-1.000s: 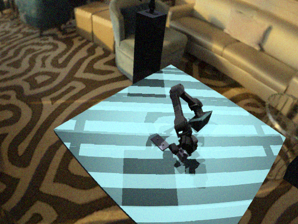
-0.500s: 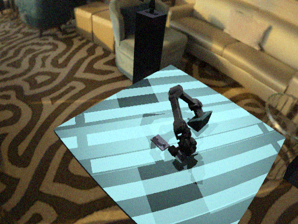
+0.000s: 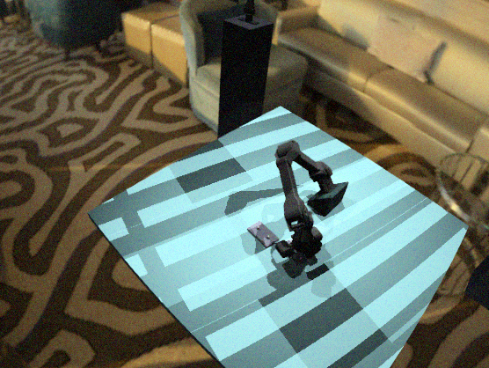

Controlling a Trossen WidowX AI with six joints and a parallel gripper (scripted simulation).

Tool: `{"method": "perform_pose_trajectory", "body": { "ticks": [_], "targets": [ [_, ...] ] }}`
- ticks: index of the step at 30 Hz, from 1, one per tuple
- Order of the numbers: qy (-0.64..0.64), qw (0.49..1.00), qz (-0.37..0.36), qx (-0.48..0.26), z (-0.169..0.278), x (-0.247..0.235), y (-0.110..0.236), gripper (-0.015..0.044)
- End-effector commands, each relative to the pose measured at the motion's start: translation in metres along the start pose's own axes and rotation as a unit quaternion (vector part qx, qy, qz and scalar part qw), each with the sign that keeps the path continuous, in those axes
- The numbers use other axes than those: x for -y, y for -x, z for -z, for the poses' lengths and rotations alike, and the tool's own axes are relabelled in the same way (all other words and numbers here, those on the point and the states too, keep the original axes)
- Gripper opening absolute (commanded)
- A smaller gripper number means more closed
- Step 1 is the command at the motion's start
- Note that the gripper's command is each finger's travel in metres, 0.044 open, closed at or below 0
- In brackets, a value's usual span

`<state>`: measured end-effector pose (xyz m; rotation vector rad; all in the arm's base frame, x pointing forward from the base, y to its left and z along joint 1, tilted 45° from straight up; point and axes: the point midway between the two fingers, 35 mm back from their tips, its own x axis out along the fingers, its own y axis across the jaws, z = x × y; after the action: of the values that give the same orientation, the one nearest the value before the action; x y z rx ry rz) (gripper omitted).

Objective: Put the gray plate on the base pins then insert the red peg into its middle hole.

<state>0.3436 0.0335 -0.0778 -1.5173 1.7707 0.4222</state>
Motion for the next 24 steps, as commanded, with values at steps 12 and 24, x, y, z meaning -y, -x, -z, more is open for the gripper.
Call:
{"method": "perform_pose_trajectory", "body": {
  "ticks": [12, 24],
  "targets": [
    [0.002, 1.0, 0.001, -0.003, 0.0, -0.001, -0.002, 0.0032],
    [0.003, 1.0, 0.0, 0.0, -0.005, 0.002, 0.03, 0.0]
  ]
}}
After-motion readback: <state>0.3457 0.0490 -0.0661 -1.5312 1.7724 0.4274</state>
